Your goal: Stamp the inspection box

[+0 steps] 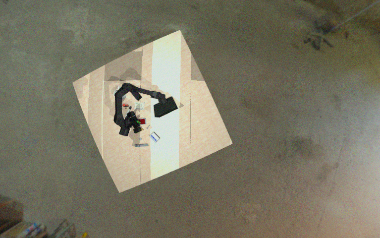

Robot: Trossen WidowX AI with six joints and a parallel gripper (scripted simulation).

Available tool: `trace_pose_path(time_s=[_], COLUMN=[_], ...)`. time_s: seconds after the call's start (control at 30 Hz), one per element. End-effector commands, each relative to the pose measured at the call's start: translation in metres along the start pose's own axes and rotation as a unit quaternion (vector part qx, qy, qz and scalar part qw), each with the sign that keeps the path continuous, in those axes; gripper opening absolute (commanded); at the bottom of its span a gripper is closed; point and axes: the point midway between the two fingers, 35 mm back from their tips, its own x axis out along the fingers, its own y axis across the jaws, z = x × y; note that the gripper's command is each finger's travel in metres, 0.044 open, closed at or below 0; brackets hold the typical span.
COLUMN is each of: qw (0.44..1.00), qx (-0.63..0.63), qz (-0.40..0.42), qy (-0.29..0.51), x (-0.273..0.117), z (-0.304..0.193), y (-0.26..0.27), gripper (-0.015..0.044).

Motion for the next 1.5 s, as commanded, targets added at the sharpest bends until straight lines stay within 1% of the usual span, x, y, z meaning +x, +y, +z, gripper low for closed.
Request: trace_pose_path(time_s=[0.0, 0.27, 0.73, 1.2, 1.33, 1.47], qw=[1.0, 1.0, 0.994, 0.975, 0.968, 0.967], qx=[0.003, -0.002, -0.112, -0.22, -0.249, -0.254], qz=[0.001, 0.001, 0.002, -0.001, -0.002, -0.003], qy=[0.001, 0.001, 0.002, 0.004, 0.005, 0.005], x=[-0.007, -0.017, -0.022, -0.02, -0.018, -0.018], z=[0.0, -0.001, -0.01, -0.034, -0.043, -0.044], y=[0.0, -0.004, -0.076, -0.143, -0.16, -0.162], gripper=[0.0, 0.0, 0.0, 0.0, 0.0, 0.0])
